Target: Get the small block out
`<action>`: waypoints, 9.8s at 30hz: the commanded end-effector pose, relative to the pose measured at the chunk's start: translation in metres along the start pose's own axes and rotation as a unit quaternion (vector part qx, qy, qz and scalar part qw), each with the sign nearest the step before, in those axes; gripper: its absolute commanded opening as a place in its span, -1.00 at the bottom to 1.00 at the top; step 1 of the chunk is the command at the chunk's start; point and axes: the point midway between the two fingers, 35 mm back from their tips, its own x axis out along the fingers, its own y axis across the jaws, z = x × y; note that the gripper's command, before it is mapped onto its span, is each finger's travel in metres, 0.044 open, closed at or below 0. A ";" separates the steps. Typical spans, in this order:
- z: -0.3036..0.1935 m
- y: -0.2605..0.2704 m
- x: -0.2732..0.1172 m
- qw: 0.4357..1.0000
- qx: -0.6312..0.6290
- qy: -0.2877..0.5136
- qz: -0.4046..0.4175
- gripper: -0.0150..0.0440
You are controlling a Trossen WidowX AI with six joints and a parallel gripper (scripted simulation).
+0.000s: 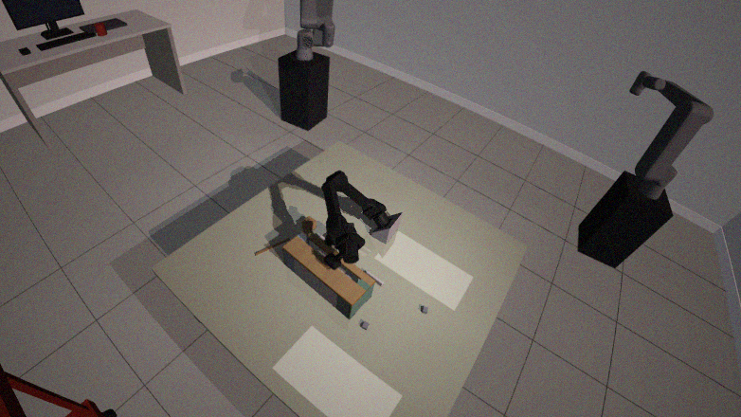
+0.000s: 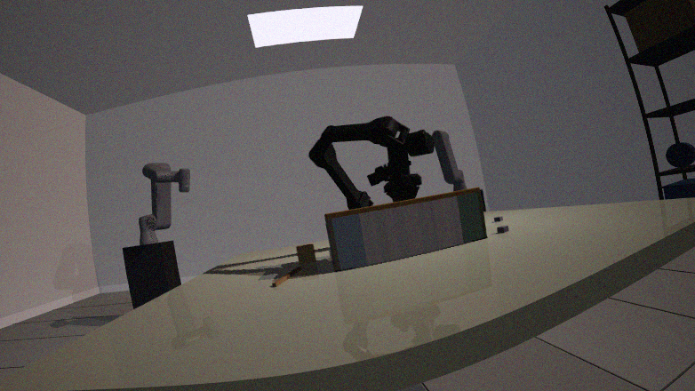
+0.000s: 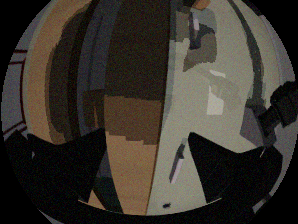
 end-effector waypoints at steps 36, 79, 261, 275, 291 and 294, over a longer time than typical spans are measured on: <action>0.067 -0.001 0.009 1.000 -0.006 -0.006 -0.004 0.86; 0.138 0.001 0.016 1.000 -0.006 -0.007 -0.004 0.86; 0.186 -0.046 -0.006 0.507 -0.840 -0.129 0.144 0.47; 0.186 -0.047 0.007 0.785 -0.588 -0.065 0.184 0.47; 0.184 -0.048 0.019 0.958 -0.207 0.016 0.198 0.47; 0.184 -0.048 0.021 0.971 -0.131 0.031 0.197 0.47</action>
